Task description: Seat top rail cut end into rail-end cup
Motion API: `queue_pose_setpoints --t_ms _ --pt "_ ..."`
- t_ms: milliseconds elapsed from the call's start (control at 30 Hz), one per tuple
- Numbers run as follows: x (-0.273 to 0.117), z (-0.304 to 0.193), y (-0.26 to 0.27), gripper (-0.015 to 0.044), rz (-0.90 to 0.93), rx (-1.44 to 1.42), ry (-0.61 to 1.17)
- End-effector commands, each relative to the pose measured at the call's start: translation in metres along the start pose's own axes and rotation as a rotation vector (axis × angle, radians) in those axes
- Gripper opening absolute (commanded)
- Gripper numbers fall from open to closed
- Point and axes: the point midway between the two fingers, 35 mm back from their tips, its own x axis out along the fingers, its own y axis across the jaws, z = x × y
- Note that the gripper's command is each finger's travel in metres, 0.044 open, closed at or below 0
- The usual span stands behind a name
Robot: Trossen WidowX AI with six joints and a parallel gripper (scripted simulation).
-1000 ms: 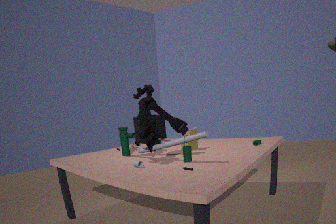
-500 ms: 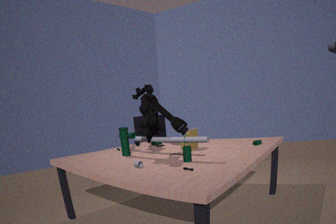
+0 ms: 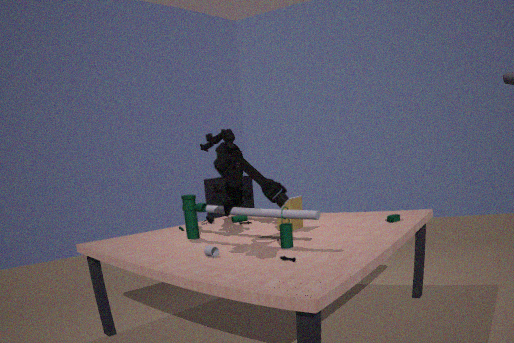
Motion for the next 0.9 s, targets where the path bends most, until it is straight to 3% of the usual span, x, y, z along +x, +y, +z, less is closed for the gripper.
queue_pose_setpoints --t_ms 0,867 --pt "0.000 0.000 0.000 0.0000 0.002 -0.001 0.002" --pt "0.000 0.020 0.003 0.0000 -0.001 -0.002 0.001"
